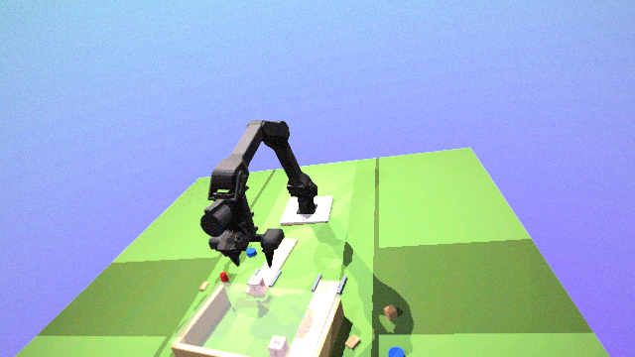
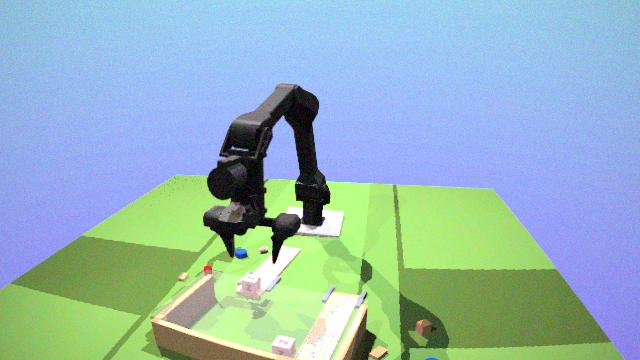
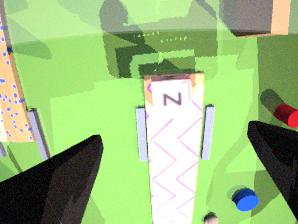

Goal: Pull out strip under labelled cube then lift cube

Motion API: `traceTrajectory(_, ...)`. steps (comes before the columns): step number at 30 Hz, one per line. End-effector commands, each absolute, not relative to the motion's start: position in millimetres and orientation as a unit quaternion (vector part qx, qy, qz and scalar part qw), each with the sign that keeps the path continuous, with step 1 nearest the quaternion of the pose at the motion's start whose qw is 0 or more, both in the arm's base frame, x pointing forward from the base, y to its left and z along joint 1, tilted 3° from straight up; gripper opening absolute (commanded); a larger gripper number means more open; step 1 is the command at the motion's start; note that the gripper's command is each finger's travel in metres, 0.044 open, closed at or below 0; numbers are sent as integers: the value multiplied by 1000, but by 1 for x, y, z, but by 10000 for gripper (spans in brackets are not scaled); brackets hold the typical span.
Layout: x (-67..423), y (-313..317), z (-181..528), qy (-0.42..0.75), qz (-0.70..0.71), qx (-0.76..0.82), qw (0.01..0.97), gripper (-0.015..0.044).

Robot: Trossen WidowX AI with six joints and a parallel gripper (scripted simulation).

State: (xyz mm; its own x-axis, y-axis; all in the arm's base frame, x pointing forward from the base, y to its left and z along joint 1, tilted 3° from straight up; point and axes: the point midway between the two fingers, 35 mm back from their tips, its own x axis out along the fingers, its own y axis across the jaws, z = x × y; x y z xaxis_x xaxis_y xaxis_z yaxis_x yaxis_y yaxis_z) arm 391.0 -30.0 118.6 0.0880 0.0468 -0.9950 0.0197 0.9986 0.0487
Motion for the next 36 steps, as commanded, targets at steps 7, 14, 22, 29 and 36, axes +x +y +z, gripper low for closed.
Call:
traceTrajectory(7, 403, -32, 106, 680, 7, 26, 733, 282)
traceTrajectory(14, 404, -31, 95, 680, 7, 26, 733, 250)
traceTrajectory(22, 406, -31, 82, 680, 7, 26, 733, 250)
traceTrajectory(29, 406, -30, 70, 680, 7, 26, 733, 250)
traceTrajectory(36, 406, -30, 59, 680, 7, 26, 733, 250)
